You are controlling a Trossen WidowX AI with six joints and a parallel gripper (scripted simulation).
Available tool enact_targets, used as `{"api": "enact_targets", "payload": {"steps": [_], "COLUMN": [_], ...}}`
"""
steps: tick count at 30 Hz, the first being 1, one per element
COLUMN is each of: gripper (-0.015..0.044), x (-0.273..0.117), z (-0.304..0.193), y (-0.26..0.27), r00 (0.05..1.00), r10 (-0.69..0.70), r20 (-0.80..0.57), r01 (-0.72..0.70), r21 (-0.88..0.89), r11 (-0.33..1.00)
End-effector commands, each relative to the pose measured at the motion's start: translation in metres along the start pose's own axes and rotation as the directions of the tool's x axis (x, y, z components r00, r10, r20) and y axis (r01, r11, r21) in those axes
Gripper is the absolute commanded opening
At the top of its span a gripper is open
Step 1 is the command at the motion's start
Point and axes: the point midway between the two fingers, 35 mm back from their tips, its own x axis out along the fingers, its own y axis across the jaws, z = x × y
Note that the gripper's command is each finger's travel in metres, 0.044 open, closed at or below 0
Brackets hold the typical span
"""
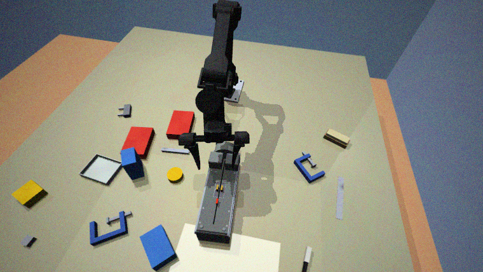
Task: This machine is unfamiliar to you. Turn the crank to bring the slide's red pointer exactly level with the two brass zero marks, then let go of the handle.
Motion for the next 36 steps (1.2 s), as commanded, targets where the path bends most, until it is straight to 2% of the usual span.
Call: {"api": "enact_targets", "payload": {"steps": [1,15,36], "gripper": [0.0440,0.0440,0.0440], "x": [0.001,-0.042,-0.122], "z": [-0.001,0.040,-0.047], "y": [0.000,0.002,0.066], "r00": [1.000,1.000,0.994], "r10": [0.003,-0.001,-0.110], "r20": [-0.003,-0.001,-0.002], "r01": [-0.003,0.001,0.110], "r21": [-0.002,0.001,0.088], "r11": [1.000,1.000,0.990]}}
